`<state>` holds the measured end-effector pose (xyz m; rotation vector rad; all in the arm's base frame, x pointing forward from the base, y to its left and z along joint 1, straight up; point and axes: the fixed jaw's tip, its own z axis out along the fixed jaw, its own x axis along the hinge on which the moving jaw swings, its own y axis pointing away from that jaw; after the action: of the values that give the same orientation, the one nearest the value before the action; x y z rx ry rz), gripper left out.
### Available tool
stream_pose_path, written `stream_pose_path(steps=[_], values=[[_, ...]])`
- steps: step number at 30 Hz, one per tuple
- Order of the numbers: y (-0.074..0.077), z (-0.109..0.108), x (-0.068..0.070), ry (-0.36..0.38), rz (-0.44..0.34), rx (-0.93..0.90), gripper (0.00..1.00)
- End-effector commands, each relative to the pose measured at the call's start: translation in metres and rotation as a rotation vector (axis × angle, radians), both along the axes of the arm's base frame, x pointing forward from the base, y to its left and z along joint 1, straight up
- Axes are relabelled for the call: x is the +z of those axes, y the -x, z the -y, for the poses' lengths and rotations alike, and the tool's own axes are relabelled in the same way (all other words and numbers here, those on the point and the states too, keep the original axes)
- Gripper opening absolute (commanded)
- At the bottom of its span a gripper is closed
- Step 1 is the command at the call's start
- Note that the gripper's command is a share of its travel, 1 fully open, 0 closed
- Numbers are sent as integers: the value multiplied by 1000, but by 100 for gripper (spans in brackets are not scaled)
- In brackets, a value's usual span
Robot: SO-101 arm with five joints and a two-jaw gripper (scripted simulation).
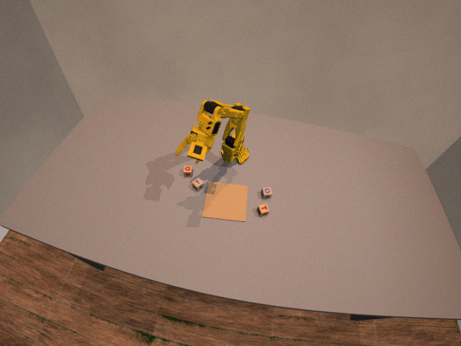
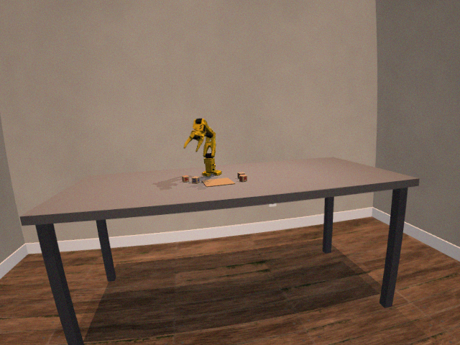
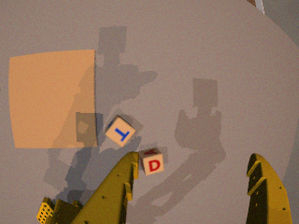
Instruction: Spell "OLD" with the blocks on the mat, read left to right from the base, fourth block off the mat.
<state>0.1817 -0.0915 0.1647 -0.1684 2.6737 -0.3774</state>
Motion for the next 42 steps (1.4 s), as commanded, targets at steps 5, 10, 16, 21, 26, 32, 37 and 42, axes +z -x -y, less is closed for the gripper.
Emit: stream_pose_path(steps=[5, 10, 16, 21, 26, 32, 37, 42], values=[[-13, -17, 11, 154, -11, 349, 35], [-21, -32, 11, 261, -49, 620, 35], [-28, -47, 12, 376, -80, 894, 35], [-33, -60, 13, 472, -98, 1112, 35], [-39, -76, 13, 598, -114, 1378, 35], [-44, -96, 14, 755, -121, 1681, 35], [-46, -106, 15, 834, -121, 1824, 35], [-49, -123, 15, 966, -114, 2044, 35]])
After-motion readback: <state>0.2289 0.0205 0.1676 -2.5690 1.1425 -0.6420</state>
